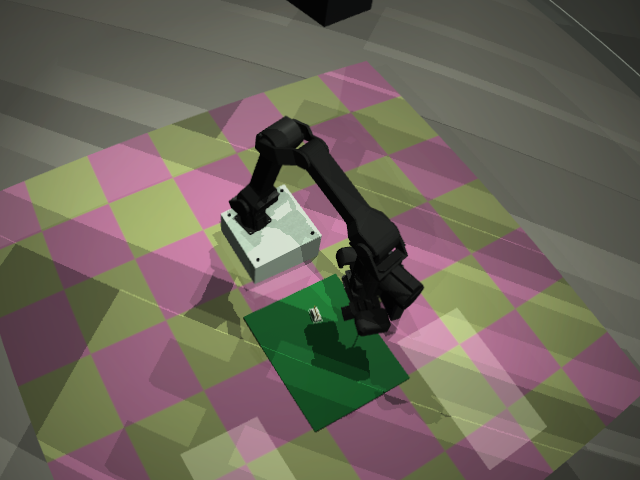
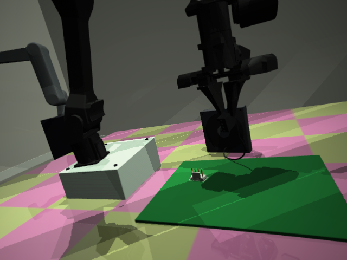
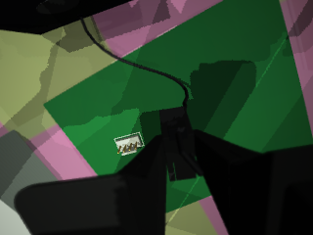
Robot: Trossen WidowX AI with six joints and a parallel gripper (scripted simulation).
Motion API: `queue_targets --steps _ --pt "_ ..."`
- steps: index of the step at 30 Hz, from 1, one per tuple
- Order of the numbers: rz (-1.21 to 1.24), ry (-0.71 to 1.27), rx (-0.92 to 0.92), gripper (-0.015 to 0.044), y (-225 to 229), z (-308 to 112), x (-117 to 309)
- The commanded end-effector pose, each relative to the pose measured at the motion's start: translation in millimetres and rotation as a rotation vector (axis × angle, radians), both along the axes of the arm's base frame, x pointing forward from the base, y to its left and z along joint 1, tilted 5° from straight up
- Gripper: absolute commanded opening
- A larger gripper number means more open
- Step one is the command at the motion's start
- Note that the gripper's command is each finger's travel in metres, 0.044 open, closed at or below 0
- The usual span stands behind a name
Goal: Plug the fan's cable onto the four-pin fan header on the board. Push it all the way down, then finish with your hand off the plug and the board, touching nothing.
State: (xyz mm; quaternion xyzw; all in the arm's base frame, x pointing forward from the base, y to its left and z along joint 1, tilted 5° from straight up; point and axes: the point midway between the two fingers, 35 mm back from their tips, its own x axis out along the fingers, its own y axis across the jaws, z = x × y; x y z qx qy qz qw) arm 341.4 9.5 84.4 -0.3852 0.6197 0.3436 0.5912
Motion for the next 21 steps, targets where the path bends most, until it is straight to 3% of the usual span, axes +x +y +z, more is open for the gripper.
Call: queue_targets --steps 1,21 --pt "-0.009 0.004 0.033 0.0 1 -3 1" --pt "0.007 0.006 0.31 0.0 2 -29 -4"
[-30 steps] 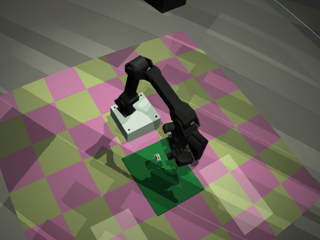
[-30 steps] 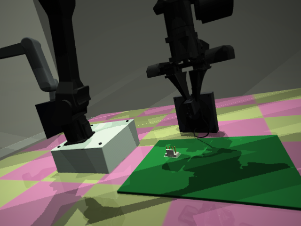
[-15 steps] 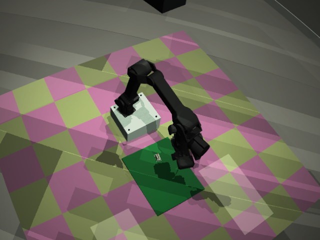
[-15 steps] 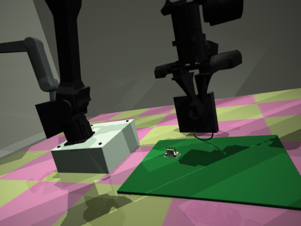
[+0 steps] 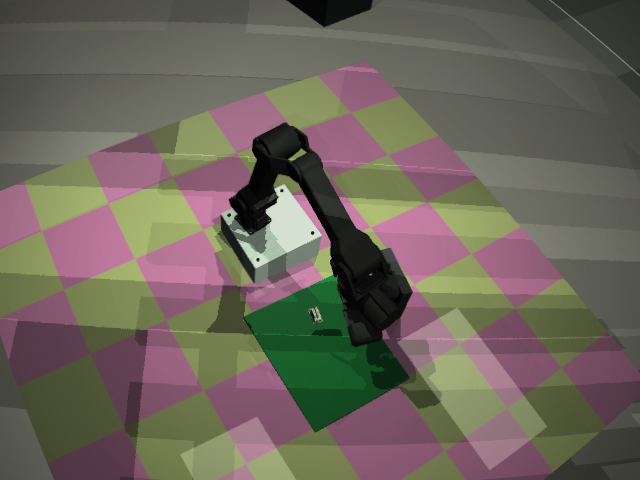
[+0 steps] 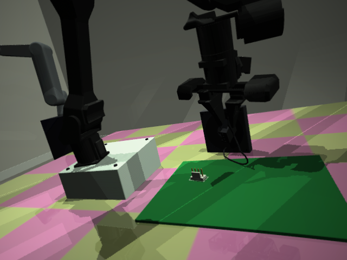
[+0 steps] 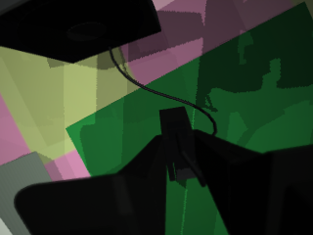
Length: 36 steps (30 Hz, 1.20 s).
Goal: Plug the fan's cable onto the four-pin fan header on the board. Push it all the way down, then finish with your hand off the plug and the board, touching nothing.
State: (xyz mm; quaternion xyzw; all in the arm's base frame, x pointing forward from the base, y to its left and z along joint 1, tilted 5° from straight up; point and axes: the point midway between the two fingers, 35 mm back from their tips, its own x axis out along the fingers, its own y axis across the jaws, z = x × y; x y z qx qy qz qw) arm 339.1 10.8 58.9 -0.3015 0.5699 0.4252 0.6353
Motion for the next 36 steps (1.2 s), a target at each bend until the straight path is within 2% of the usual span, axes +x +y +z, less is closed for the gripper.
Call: queue_targets --steps 1,36 --pt "0.007 -0.003 0.055 0.0 1 -5 -1" --pt "0.003 -0.177 0.521 0.0 -3 -22 -5"
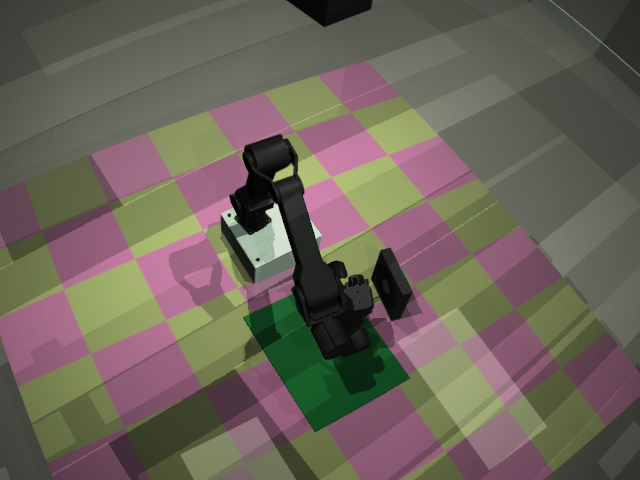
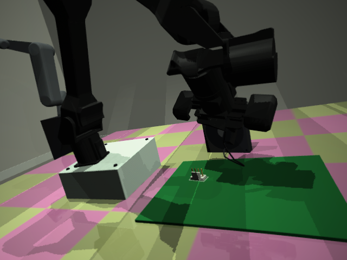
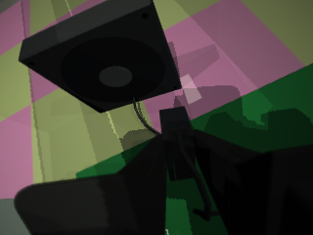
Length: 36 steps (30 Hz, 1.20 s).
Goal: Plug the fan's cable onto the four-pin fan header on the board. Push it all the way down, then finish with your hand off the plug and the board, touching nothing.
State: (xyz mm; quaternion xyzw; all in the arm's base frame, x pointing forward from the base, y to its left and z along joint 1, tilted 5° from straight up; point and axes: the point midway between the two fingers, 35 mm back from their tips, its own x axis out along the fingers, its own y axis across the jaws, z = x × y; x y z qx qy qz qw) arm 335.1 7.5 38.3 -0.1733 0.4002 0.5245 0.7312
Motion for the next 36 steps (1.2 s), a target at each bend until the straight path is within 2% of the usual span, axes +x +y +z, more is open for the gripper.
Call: queue_targets --steps 1,36 --pt "-0.002 -0.027 0.05 0.0 0 -1 -1" --pt "-0.102 -0.373 0.43 0.0 -23 14 -7"
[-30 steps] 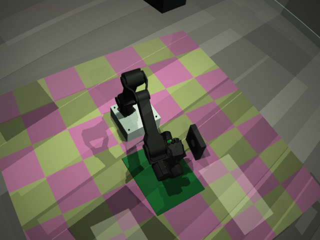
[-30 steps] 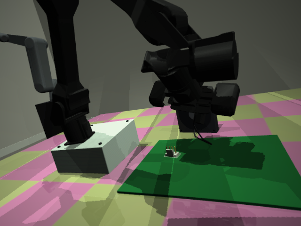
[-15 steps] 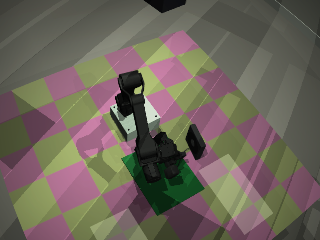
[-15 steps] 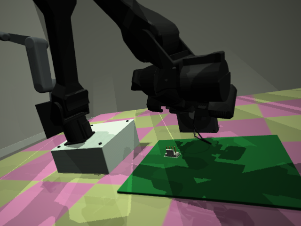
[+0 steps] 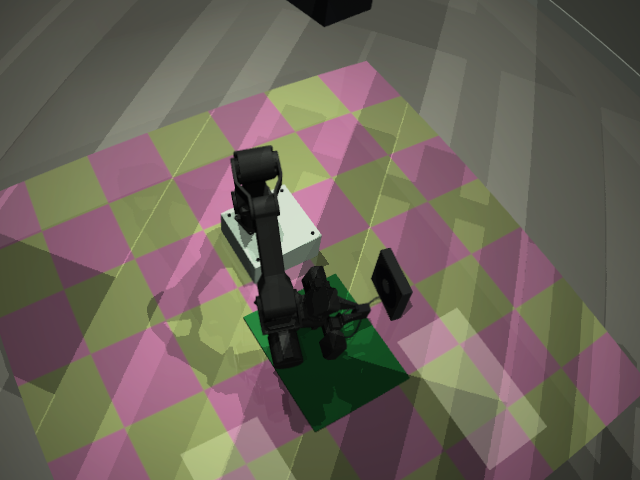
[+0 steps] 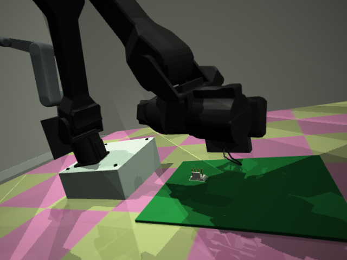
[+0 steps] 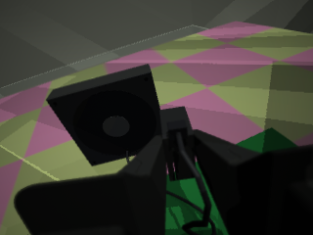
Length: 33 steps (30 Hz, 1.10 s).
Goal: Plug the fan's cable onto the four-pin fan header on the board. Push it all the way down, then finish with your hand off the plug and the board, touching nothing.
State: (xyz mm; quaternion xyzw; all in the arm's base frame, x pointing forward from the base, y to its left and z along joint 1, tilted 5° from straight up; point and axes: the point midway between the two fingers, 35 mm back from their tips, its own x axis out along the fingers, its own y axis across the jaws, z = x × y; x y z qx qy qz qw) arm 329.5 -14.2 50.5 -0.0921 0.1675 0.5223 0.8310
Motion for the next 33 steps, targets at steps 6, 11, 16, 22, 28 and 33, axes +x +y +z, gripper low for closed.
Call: queue_targets --steps 6,11,16,22,28,33 --pt "-0.039 -0.097 0.081 0.0 -7 6 -4" --pt "-0.042 -0.102 0.084 0.0 -8 8 -4" --pt "-0.039 -0.088 0.073 0.0 -8 11 -3" --pt "-0.039 -0.089 0.073 0.0 -8 11 -3" --pt "-0.038 -0.096 0.074 0.0 -7 15 -3" --pt "-0.038 -0.096 0.074 0.0 -7 15 -3"
